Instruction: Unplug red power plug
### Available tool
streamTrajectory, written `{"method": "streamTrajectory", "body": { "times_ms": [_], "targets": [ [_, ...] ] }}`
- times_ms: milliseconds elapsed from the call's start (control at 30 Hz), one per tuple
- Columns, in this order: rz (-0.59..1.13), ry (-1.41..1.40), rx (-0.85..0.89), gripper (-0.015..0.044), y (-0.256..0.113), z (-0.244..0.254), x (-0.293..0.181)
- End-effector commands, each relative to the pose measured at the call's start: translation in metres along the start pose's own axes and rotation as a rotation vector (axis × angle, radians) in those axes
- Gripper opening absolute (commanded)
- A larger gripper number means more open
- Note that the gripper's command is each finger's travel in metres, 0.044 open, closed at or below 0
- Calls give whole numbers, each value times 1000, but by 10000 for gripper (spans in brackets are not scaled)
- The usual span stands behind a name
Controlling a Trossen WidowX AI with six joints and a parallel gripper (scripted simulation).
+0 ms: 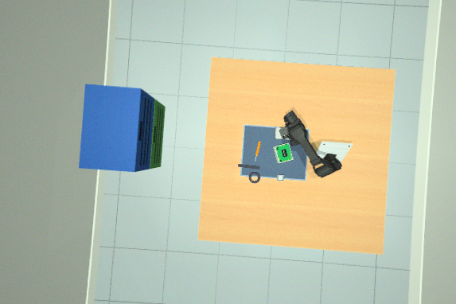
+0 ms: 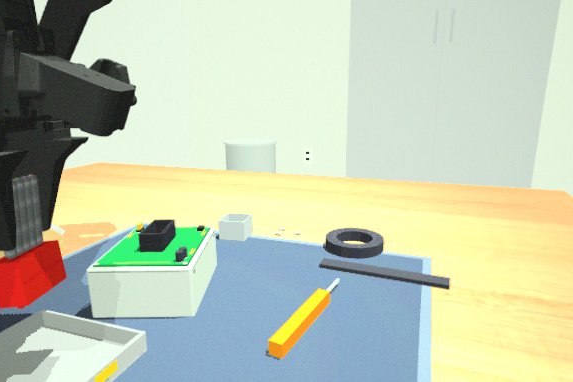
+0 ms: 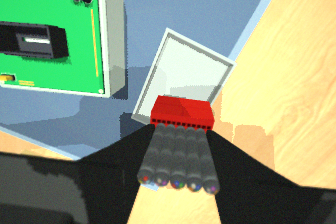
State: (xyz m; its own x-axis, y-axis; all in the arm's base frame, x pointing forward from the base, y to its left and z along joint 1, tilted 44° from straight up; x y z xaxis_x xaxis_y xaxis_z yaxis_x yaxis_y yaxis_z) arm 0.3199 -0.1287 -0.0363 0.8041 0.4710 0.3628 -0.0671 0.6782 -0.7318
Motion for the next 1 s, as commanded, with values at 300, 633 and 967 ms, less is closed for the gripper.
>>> {"method": "streamTrajectory", "body": {
  "times_ms": [300,633,967],
  "targets": [
    [-4,2,-1,0,14,-1,1],
    [-4,1,-1,0,30,-1,2],
    [-5,1,-1,0,47,-1,2]
  ]
}}
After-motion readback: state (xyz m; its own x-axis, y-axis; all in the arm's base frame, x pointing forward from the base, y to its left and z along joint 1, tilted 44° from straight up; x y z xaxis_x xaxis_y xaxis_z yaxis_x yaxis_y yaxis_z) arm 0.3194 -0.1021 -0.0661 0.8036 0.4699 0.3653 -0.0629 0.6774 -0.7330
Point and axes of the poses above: the point midway between the two fingers, 35 mm back from their tips, its own y axis out along the fingers, its own z axis across the jaws, x = y × z, the point moved 1 cm from there along -y, back along the fingers, and after that the axes turned 11 degrees about -y, right-handed, at the moved point
